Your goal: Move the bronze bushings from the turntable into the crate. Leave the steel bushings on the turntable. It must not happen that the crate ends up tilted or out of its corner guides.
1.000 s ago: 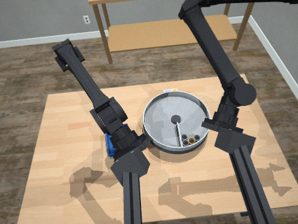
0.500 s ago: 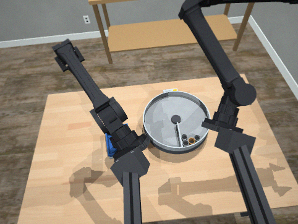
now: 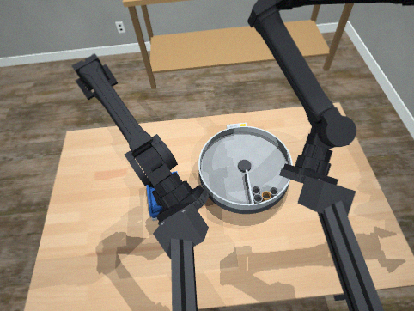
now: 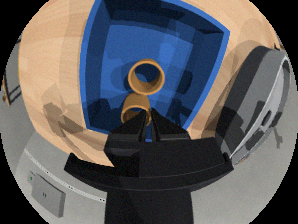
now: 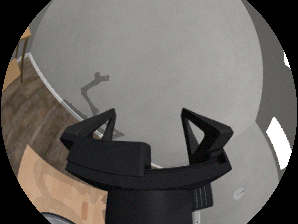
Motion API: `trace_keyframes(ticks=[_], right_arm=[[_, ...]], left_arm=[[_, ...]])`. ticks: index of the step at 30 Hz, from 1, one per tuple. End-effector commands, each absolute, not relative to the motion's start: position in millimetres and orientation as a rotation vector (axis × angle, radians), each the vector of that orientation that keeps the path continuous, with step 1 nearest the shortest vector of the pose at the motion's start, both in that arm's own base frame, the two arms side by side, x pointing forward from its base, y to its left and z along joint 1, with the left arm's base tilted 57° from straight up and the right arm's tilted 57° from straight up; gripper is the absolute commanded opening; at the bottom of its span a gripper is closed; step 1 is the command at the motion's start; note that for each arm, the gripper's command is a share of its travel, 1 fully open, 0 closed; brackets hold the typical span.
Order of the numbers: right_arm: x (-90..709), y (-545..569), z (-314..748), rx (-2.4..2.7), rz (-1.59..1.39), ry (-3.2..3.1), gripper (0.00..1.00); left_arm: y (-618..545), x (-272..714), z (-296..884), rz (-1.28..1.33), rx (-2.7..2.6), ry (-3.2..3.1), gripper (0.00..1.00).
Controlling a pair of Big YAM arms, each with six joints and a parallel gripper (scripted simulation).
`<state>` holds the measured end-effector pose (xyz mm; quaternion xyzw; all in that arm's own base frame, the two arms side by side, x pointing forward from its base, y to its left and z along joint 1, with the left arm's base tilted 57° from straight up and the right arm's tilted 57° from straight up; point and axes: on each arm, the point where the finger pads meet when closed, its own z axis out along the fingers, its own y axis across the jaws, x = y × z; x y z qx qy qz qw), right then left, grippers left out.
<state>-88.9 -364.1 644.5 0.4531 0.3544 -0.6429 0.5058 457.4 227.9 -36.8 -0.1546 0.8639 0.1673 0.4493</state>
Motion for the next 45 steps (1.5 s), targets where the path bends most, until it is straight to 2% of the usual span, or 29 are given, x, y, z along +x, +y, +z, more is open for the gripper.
trace_keyframes(ticks=[1,45], right_arm=[[-92.0,-348.3,674.5,1.055,-1.589,0.814,1.0],[-92.0,-348.3,674.5,1.055,-1.589,0.814,1.0]], left_arm=[[224.5,447.4,-44.9,0.411,-0.377,2.165,0.0],[229.3,454.4,-48.3,0.413,-0.379,2.164,0.0]])
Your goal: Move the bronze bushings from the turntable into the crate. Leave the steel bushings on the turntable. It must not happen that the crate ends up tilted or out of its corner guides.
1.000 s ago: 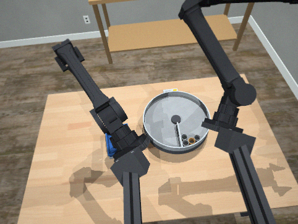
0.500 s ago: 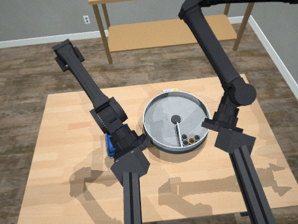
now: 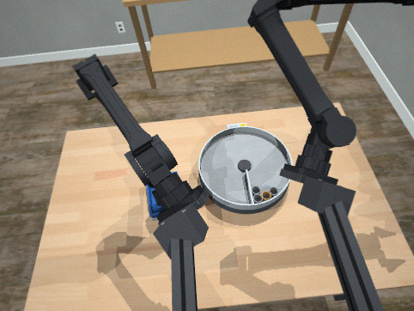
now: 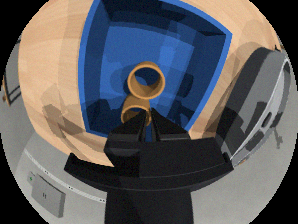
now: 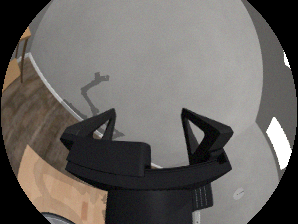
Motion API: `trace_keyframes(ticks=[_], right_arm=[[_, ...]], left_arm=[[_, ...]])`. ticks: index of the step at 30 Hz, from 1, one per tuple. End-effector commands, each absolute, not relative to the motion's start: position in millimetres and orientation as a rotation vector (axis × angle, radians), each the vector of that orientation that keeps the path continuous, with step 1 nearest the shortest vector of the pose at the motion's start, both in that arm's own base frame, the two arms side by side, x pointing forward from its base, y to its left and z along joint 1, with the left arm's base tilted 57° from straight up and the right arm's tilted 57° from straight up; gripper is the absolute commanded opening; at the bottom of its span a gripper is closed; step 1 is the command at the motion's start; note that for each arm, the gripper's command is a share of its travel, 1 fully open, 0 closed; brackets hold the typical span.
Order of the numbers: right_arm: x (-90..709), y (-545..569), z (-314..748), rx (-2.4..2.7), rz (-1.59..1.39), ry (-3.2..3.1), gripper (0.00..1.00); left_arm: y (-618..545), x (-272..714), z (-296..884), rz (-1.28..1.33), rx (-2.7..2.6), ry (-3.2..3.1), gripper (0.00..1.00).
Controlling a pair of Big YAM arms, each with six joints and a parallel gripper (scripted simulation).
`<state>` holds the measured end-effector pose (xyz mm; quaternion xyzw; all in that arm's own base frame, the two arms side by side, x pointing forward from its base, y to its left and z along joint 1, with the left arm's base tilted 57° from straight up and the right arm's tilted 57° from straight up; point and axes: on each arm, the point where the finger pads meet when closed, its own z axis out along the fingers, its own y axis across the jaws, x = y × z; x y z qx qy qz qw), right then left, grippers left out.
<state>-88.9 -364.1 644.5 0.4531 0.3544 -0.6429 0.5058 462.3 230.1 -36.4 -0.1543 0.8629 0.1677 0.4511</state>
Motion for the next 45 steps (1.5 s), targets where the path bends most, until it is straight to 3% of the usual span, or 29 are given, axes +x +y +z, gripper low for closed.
trace_keyframes(ticks=[1,45], right_arm=[[-92.0,-348.3,674.5,1.055,-1.589,0.814,1.0],[-92.0,-348.3,674.5,1.055,-1.589,0.814,1.0]], left_arm=[[229.3,454.4,-48.3,0.413,-0.379,2.164,0.0],[230.0,455.5,-48.1,0.415,-0.378,2.151,0.0]])
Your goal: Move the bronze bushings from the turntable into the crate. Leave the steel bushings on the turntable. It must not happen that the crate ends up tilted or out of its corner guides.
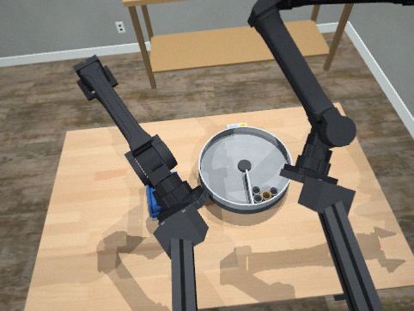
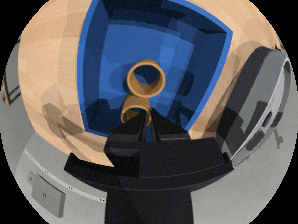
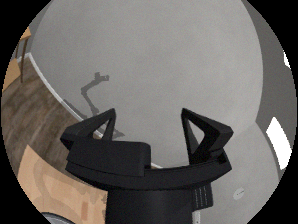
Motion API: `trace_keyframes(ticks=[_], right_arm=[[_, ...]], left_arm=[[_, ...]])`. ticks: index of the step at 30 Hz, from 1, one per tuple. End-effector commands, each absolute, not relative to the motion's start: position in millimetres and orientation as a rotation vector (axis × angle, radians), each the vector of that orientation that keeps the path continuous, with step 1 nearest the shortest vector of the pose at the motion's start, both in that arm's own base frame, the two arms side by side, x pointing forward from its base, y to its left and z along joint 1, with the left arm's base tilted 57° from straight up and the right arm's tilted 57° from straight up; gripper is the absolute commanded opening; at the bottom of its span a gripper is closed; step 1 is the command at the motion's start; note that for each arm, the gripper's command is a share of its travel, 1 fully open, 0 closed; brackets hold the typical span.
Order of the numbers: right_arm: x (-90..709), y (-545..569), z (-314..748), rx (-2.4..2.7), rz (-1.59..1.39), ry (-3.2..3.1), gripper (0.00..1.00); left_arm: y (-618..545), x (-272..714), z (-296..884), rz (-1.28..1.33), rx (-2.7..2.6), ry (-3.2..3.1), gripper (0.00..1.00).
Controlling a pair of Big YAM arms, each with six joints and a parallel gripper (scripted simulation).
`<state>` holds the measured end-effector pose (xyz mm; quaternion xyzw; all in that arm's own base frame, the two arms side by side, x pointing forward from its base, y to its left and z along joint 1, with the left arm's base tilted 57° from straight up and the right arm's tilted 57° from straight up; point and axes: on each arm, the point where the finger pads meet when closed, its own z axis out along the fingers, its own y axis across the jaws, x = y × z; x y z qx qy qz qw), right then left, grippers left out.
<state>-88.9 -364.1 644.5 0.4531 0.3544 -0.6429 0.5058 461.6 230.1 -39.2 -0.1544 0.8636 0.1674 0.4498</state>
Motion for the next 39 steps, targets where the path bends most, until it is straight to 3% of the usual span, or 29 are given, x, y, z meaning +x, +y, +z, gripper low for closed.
trace_keyframes(ticks=[1,35,36,39], right_arm=[[-92.0,-348.3,674.5,1.055,-1.589,0.814,1.0],[-92.0,-348.3,674.5,1.055,-1.589,0.814,1.0],[-92.0,-348.3,674.5,1.055,-1.589,0.814,1.0],[-92.0,-348.3,674.5,1.055,-1.589,0.814,1.0]], left_arm=[[230.0,455.5,-48.1,0.415,-0.378,2.151,0.0],[230.0,455.4,-48.1,0.415,-0.378,2.151,0.0],[230.0,455.4,-48.1,0.415,-0.378,2.151,0.16],[229.8,455.6,-48.1,0.415,-0.378,2.151,0.16]])
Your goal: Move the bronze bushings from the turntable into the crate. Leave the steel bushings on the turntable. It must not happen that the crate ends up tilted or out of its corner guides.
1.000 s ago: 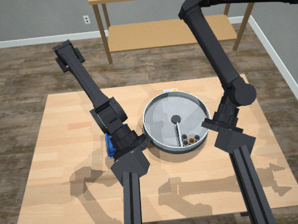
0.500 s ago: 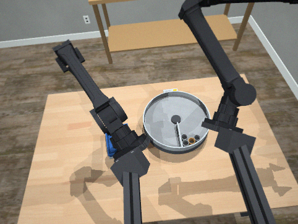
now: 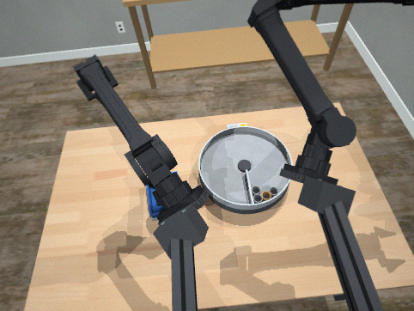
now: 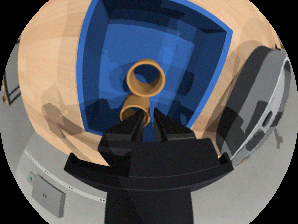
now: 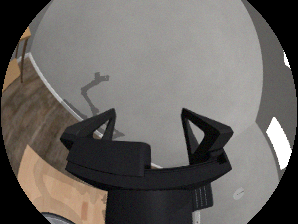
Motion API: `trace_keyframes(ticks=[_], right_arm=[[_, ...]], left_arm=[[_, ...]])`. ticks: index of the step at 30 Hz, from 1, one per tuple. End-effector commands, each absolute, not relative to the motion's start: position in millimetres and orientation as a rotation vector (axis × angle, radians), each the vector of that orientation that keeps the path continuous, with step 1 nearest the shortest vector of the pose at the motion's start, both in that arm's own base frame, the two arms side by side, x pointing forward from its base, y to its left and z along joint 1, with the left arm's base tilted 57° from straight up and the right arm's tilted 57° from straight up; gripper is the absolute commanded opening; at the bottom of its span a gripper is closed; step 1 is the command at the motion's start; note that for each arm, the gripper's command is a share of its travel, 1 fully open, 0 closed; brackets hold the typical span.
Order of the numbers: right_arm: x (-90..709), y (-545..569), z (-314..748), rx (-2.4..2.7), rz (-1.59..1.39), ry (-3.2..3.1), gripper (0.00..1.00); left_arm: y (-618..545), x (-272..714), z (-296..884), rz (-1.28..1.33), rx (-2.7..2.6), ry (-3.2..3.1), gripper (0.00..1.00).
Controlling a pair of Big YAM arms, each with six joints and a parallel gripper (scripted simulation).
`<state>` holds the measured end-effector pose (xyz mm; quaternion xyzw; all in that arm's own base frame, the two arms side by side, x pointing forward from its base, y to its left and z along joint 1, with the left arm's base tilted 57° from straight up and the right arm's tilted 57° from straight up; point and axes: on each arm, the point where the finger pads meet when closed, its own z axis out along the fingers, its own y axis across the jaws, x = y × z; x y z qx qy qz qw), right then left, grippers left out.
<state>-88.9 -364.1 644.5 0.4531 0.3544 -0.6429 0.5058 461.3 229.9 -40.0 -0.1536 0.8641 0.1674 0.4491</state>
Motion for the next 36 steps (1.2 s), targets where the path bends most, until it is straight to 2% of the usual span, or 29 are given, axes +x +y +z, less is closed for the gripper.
trace_keyframes(ticks=[1,36], right_arm=[[-92.0,-348.3,674.5,1.055,-1.589,0.814,1.0],[-92.0,-348.3,674.5,1.055,-1.589,0.814,1.0]], left_arm=[[229.8,455.6,-48.1,0.415,-0.378,2.151,0.16],[223.4,443.6,-53.1,0.409,-0.38,2.174,0.16]])
